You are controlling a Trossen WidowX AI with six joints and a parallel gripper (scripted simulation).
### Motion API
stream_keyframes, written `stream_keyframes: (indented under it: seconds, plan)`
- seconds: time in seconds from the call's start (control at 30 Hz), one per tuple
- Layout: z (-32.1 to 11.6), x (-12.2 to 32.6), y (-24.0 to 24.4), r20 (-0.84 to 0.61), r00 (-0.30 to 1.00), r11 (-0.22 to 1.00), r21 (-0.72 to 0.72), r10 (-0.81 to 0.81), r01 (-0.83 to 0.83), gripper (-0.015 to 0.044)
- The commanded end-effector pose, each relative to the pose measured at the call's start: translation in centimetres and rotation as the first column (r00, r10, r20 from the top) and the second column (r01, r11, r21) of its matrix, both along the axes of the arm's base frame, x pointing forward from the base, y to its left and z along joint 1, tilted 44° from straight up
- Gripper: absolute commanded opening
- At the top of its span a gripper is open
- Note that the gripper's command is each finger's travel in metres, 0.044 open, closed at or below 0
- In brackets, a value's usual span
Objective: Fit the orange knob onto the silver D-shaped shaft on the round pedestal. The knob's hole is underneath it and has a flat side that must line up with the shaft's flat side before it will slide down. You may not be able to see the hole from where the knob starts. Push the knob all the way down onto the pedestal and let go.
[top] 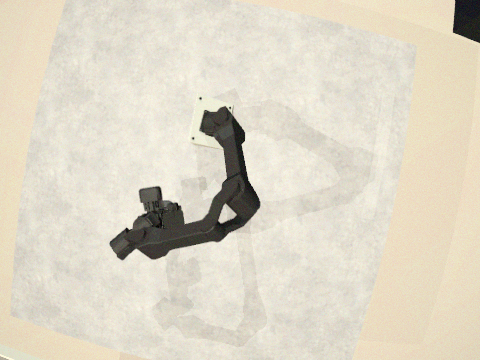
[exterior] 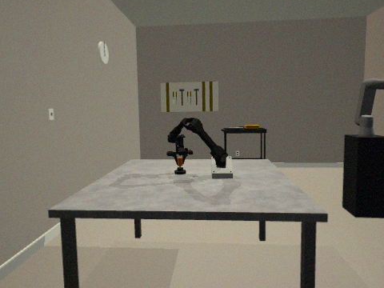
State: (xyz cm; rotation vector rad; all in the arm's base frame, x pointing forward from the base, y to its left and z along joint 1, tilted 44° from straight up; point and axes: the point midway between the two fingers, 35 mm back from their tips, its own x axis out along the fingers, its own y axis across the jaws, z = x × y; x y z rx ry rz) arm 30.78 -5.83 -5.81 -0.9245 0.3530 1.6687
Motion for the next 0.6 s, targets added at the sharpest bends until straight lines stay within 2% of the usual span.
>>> stream_keyframes:
  seconds: [0.0,0.57]
  plan:
    - [-0.01,0.08,0.02,0.002,1.0,1.0,0.003,-0.006,0.006,0.0]
    - [-0.91,0.0,0.8,0.004,1.0,1.0,0.003,-0.004,0.004,0.0]
